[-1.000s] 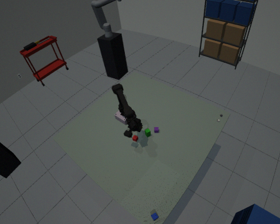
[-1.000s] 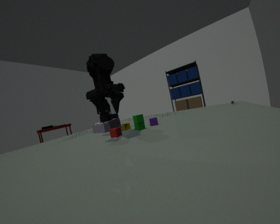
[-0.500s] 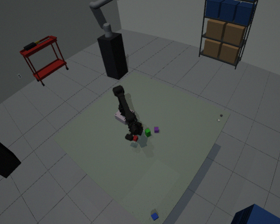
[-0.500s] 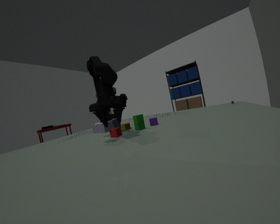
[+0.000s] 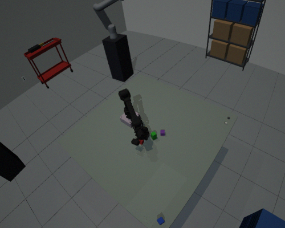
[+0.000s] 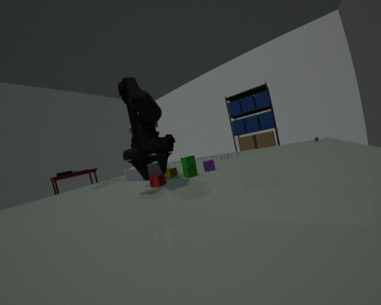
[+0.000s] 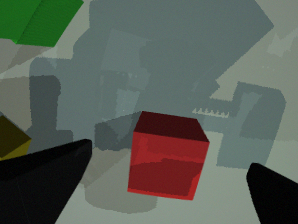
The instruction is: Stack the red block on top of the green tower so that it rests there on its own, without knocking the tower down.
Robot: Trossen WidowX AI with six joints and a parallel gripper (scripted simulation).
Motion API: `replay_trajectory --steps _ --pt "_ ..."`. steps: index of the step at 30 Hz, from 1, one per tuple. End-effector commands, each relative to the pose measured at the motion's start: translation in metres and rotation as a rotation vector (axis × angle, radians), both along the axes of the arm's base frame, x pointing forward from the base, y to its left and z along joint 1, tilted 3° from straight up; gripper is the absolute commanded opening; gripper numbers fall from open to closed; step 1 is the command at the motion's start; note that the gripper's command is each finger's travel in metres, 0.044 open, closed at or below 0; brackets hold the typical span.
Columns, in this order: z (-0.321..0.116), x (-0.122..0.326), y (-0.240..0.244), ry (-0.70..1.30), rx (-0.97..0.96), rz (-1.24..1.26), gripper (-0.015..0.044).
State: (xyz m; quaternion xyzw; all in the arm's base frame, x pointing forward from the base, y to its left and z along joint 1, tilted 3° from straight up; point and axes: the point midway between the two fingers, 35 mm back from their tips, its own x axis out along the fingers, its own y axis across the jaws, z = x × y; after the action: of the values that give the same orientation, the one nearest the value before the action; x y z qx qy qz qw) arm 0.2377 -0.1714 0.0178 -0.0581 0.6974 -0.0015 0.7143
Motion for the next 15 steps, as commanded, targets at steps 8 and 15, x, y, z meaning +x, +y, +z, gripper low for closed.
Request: replay_trajectory --steps 8,15 --pt "-0.021 -0.002 0.001 0.005 0.008 -0.001 0.0440" --pt "-0.025 -0.002 0.001 0.005 0.008 -0.001 0.0440"
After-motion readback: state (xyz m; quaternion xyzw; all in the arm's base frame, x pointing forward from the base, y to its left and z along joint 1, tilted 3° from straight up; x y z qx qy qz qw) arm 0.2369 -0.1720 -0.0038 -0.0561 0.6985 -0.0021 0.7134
